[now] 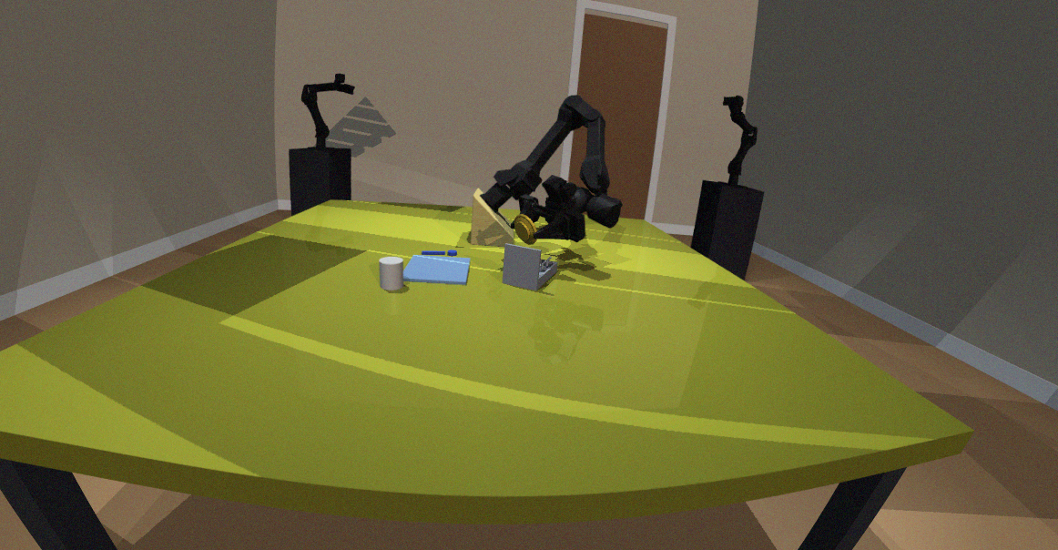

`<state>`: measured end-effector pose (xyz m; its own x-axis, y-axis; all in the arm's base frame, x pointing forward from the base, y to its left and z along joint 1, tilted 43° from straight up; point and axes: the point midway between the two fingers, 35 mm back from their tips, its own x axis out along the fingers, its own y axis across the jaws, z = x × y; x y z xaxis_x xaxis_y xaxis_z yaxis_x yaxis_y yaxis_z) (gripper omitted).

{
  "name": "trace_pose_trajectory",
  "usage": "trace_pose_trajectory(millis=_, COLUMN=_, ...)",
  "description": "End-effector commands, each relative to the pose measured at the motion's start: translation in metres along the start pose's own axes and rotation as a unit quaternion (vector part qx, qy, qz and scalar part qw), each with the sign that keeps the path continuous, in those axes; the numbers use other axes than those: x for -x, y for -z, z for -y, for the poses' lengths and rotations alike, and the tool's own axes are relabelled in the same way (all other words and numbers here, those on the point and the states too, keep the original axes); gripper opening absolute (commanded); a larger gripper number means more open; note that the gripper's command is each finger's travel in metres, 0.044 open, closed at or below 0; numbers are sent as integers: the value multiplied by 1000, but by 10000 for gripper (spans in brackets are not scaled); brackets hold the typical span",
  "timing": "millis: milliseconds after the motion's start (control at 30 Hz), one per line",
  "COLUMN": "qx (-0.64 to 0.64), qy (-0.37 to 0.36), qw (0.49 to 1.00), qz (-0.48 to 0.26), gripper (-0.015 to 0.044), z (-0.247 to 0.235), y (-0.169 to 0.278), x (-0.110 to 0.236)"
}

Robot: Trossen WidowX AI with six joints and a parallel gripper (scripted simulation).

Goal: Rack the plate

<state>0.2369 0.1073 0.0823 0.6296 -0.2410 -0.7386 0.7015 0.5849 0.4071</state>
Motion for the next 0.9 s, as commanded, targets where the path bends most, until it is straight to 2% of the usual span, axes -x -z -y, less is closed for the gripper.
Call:
trace_pose_trajectory(millis=0, qx=5, qy=-25, qw=999, qz=25, gripper=0, z=0, y=1, x=2)
trace_pose_trajectory(millis=733, qx=9, qy=-213, qw=964, qz=157, gripper=0, z=-4, y=14, x=41)
trace_pose_trajectory(millis=867, qx=6, qy=-225, qw=960, qz=165, gripper=0, z=-3, y=14, x=44)
